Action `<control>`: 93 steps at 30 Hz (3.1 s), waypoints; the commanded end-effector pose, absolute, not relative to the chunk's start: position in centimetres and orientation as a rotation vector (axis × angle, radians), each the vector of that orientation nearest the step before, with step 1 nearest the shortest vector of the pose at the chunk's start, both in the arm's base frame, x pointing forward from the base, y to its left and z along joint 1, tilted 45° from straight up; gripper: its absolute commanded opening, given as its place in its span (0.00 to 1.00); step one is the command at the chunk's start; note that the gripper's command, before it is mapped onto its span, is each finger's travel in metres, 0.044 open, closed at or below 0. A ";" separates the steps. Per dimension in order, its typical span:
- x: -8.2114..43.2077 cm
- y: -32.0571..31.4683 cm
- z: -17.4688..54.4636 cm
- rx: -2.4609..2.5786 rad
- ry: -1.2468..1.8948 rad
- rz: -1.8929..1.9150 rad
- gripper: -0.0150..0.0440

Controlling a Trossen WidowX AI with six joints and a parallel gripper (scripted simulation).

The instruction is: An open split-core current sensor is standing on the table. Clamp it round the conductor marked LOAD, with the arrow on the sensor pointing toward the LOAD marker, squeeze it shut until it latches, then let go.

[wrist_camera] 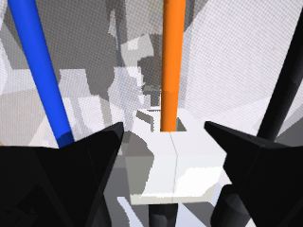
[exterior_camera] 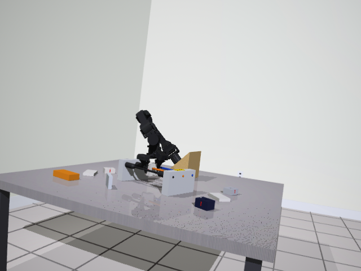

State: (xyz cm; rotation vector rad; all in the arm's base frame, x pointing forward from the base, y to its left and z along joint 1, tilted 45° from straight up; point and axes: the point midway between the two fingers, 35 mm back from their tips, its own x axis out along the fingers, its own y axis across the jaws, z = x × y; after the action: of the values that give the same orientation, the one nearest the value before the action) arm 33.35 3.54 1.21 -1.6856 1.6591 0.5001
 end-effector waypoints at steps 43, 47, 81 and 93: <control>32.4 11.3 8.5 -1.674 1.667 0.506 1.00; 32.4 11.3 8.5 -1.674 1.667 0.506 1.00; 32.4 11.3 8.5 -1.674 1.667 0.506 1.00; 32.4 11.3 8.5 -1.674 1.667 0.506 1.00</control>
State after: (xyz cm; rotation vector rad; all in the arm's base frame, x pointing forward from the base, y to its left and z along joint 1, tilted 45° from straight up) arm 32.46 11.25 8.60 -1.6825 1.6618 0.5047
